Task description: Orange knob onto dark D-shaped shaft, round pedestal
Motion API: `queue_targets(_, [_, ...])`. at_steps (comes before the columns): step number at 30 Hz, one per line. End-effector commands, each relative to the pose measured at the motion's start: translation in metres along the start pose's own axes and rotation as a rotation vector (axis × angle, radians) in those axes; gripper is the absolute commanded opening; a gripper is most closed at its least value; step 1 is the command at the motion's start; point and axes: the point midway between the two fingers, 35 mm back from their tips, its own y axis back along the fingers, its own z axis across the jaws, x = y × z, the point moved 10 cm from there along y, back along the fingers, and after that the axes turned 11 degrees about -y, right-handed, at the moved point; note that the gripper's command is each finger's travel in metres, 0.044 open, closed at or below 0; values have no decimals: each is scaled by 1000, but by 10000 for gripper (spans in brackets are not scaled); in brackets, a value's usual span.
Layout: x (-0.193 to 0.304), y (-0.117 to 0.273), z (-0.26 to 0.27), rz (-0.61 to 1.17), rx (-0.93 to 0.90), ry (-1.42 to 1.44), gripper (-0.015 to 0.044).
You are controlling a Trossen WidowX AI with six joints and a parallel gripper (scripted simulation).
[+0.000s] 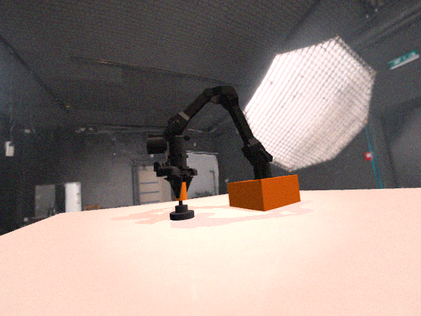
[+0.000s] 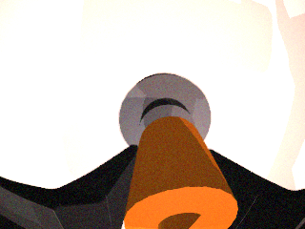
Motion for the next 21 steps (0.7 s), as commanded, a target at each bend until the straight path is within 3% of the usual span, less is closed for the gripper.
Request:
queue_targets(1, [-1,4,2,-5,-4,-4,0])
queue_targets(10, [-3,6,3,-4,-4,-203,0])
queue_targets(21, [-2,2,2,-4,-4,-213,0])
